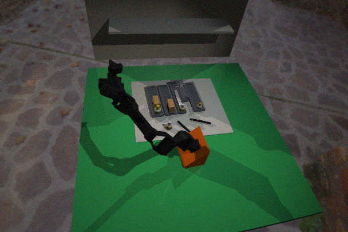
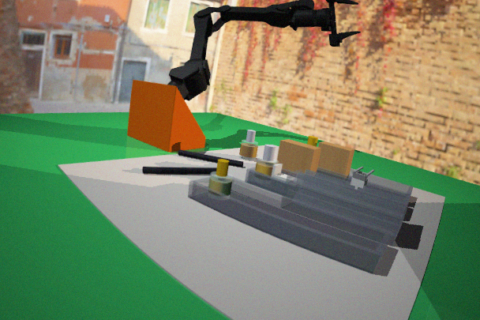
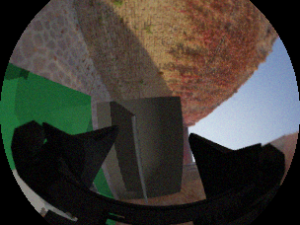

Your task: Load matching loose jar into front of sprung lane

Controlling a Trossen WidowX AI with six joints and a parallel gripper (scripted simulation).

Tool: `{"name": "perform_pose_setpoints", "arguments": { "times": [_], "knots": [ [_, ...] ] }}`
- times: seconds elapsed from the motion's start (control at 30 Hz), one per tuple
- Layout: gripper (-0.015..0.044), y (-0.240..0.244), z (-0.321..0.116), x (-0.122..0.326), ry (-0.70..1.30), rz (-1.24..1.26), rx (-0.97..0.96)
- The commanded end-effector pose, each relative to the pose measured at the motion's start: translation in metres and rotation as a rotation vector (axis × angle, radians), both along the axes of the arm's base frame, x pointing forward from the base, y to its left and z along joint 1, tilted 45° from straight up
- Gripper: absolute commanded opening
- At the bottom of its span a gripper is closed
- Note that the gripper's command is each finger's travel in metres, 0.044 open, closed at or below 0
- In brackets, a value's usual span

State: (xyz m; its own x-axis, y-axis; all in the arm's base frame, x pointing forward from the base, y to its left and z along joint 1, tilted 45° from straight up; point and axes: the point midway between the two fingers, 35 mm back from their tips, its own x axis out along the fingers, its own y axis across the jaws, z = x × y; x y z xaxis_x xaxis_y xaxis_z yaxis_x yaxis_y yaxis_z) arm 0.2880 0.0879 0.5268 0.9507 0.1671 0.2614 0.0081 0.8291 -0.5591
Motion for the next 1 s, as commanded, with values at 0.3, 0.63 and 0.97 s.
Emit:
{"name": "perform_pose_setpoints", "arguments": {
  "times": [0.3,0.63,0.97],
  "knots": [
    [0.044,0.002,-0.202,0.063,0.701,0.127,-0.083],
    [0.044,-0.029,-0.357,0.025,1.365,0.182,0.127],
    [0.044,-0.036,-0.432,-0.076,2.043,0.216,0.781]
  ]
}}
